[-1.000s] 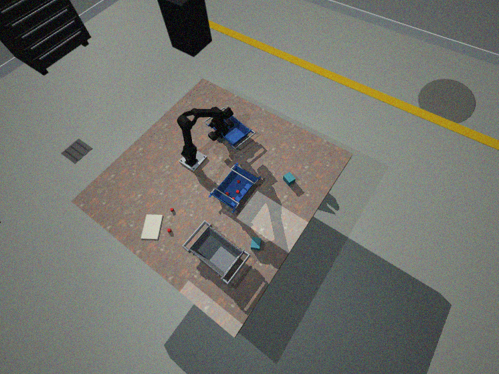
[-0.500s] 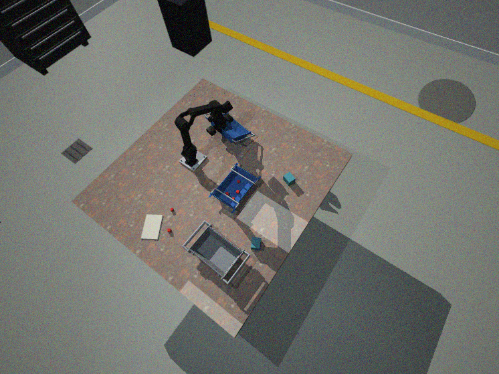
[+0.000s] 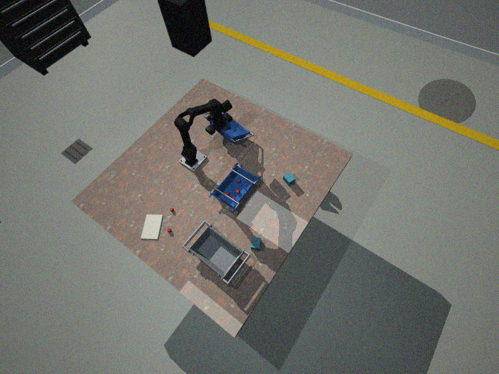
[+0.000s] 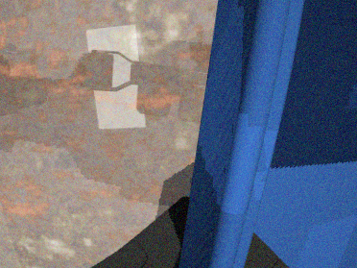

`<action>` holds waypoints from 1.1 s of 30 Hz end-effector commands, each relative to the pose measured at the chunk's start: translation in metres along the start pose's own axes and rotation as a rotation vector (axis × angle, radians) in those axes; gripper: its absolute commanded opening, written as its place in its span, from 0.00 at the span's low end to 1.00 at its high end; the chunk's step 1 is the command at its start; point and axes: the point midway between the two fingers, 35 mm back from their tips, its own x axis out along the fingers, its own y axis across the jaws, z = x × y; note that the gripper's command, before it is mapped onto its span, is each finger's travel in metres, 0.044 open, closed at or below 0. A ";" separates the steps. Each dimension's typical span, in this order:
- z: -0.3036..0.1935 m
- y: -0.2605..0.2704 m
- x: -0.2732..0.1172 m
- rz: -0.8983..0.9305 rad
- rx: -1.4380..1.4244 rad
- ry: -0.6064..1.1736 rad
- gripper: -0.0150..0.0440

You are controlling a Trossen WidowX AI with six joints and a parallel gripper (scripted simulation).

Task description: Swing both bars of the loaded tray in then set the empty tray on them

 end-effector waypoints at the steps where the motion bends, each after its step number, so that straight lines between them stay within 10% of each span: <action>1: 0.000 -0.005 -0.009 -0.034 0.002 -0.004 0.25; 33: 0.000 -0.051 -0.094 -0.052 0.002 -0.004 0.25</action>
